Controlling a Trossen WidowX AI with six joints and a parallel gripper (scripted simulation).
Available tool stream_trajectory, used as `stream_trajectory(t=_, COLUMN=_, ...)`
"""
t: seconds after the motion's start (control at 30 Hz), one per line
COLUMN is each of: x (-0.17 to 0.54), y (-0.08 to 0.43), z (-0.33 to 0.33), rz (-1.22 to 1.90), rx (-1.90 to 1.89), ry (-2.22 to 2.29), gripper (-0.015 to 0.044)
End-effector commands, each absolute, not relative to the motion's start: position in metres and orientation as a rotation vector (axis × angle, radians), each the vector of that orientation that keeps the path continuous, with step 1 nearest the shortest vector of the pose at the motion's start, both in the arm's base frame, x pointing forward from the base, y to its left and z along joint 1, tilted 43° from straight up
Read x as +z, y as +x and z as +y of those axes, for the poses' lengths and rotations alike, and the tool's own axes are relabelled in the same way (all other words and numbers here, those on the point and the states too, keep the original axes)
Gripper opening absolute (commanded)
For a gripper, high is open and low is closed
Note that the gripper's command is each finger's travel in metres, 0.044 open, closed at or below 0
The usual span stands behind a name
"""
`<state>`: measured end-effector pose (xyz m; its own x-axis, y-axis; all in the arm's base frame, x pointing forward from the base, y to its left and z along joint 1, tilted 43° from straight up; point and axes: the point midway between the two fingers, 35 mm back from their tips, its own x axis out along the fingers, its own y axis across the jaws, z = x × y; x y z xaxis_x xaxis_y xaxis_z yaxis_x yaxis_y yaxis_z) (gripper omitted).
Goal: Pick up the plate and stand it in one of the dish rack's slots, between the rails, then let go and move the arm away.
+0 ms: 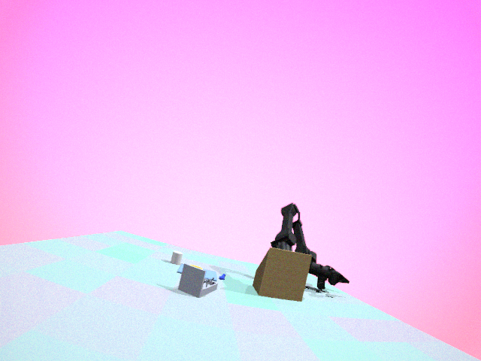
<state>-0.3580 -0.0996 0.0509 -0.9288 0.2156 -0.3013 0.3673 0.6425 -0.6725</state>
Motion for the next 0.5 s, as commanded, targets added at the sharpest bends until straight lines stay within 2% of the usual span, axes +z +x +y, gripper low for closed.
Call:
stream_trajectory(t=0.0, x=0.065, y=-0.362, z=-0.120, rz=2.642, rx=-1.253, ry=0.395, gripper=0.0400)
stream_trajectory(t=0.47, x=0.104, y=-0.364, z=-0.176, rz=2.542, rx=-1.470, ry=0.178, gripper=0.0400)
